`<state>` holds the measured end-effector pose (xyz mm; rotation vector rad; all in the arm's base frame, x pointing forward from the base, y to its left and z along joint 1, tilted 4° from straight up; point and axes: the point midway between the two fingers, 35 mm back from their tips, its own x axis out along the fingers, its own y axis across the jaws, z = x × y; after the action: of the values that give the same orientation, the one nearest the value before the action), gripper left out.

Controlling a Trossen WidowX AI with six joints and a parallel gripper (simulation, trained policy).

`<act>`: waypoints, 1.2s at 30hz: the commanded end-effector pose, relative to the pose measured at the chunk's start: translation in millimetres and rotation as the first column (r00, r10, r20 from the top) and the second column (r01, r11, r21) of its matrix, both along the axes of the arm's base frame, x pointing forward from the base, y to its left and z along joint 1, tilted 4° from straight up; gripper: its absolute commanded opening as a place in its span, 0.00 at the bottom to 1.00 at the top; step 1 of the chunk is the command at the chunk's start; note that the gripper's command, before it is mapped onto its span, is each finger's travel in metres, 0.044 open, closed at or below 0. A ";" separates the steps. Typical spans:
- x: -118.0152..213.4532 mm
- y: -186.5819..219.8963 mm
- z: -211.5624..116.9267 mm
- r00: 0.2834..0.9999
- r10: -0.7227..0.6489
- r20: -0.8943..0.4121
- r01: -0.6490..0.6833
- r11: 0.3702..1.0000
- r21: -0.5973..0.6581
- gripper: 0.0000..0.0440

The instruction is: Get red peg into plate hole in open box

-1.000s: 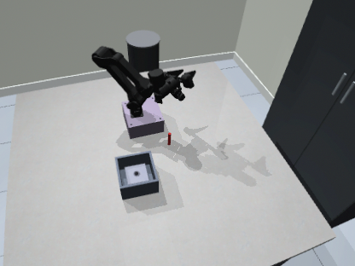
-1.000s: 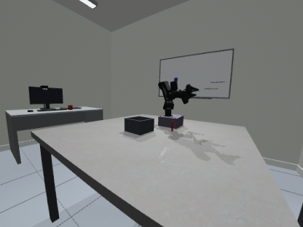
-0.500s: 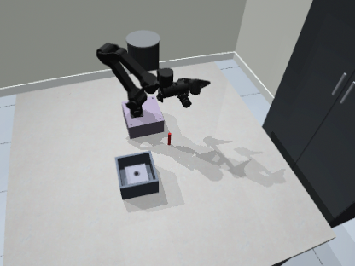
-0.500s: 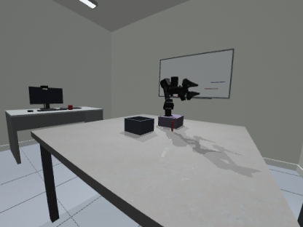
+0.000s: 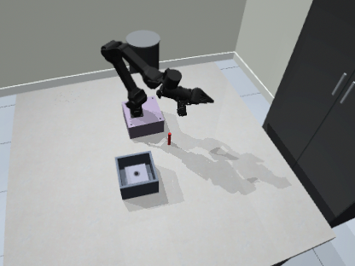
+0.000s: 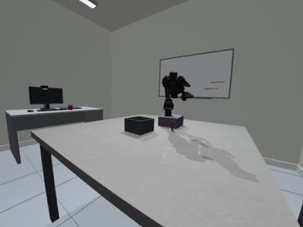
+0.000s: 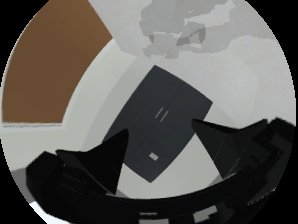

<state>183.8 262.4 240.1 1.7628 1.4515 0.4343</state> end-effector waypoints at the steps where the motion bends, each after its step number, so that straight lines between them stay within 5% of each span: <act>1: 17.3 -9.0 -6.5 0.997 -0.078 0.017 0.079 0.993 -0.093 1.00; 15: 51.3 -62.9 -41.8 0.964 -0.265 0.018 0.237 0.828 -0.509 1.00; 36: 42.3 -117.8 -73.3 0.931 -0.347 -0.114 0.098 0.539 -0.836 1.00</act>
<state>227.3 149.6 169.4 1.2244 1.2402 -0.5595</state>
